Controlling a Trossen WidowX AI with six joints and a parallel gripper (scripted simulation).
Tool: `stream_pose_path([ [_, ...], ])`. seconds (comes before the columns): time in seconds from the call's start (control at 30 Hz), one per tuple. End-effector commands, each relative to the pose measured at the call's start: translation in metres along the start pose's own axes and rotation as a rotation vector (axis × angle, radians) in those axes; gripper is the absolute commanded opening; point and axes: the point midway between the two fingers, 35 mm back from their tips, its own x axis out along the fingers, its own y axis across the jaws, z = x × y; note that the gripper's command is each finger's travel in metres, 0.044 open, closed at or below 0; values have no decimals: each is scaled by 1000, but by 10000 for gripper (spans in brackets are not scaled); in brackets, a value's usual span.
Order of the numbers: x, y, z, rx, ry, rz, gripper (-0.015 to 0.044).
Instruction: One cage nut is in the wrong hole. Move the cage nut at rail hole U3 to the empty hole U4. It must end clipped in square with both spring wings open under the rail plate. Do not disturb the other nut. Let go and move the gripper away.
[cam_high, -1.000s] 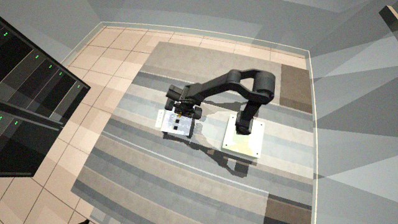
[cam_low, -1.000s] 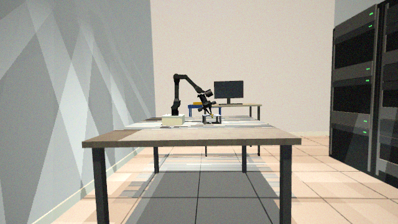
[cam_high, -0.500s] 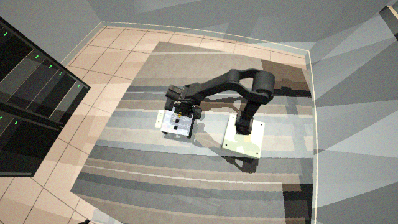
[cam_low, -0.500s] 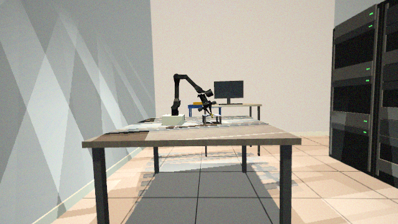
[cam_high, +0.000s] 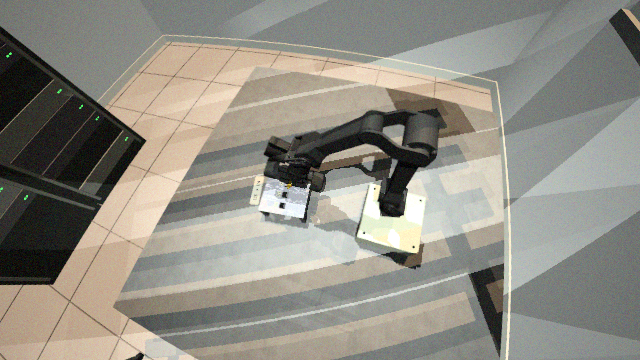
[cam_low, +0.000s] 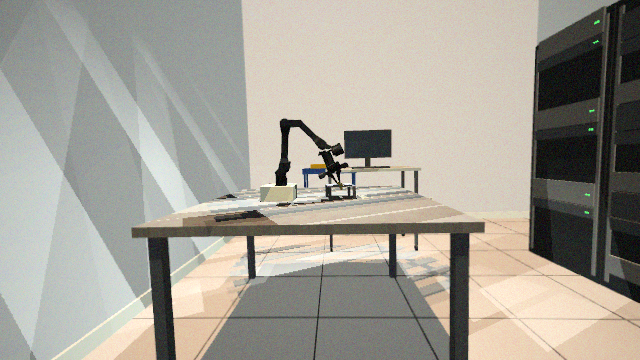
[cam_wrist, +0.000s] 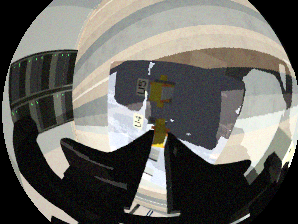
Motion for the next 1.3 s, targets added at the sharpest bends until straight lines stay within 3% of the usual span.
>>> stream_pose_path([
  [0.0,0,1,0,-5,-3,-3,36],
  [1.27,-1,4,3,-4,-3,-41,36],
])
